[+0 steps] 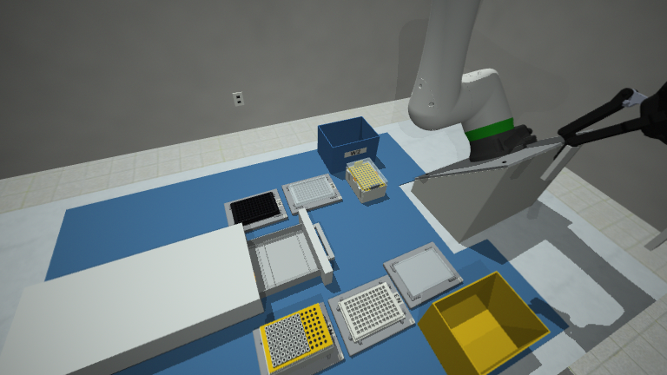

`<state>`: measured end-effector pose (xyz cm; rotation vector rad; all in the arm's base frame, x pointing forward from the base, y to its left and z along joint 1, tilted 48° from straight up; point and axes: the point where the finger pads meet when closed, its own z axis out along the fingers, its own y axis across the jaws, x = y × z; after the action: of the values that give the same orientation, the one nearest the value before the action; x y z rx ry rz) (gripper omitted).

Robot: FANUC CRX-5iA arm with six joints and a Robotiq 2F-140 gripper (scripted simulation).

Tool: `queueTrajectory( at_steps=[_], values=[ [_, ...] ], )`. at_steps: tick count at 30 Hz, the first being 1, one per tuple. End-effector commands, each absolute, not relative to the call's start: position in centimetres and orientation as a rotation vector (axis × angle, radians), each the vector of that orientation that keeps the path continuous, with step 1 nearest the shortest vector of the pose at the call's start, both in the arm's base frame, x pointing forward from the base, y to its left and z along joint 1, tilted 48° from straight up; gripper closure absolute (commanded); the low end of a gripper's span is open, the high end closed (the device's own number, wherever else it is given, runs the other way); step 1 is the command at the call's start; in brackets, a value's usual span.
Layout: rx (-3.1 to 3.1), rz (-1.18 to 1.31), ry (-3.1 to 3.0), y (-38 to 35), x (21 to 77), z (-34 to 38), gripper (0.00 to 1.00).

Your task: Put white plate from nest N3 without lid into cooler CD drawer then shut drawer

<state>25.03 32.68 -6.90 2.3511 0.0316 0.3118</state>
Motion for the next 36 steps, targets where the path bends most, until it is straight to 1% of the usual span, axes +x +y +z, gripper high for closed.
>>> queueTrajectory(
  at_steps=[1, 17, 18, 32, 36],
  values=[
    [2.352, 0.312, 0.032, 32.7, 25.0, -6.9, 0.00],
    [2.352, 0.312, 0.032, 32.7, 25.0, -6.9, 0.00],
    [2.348, 0.279, 0.021, 32.5, 25.4, -6.7, 1.00],
    [2.345, 0.246, 0.009, 28.9, 30.9, -4.1, 1.00],
    [2.341, 0.214, -0.003, 28.3, 31.6, -3.8, 1.00]
  ],
)
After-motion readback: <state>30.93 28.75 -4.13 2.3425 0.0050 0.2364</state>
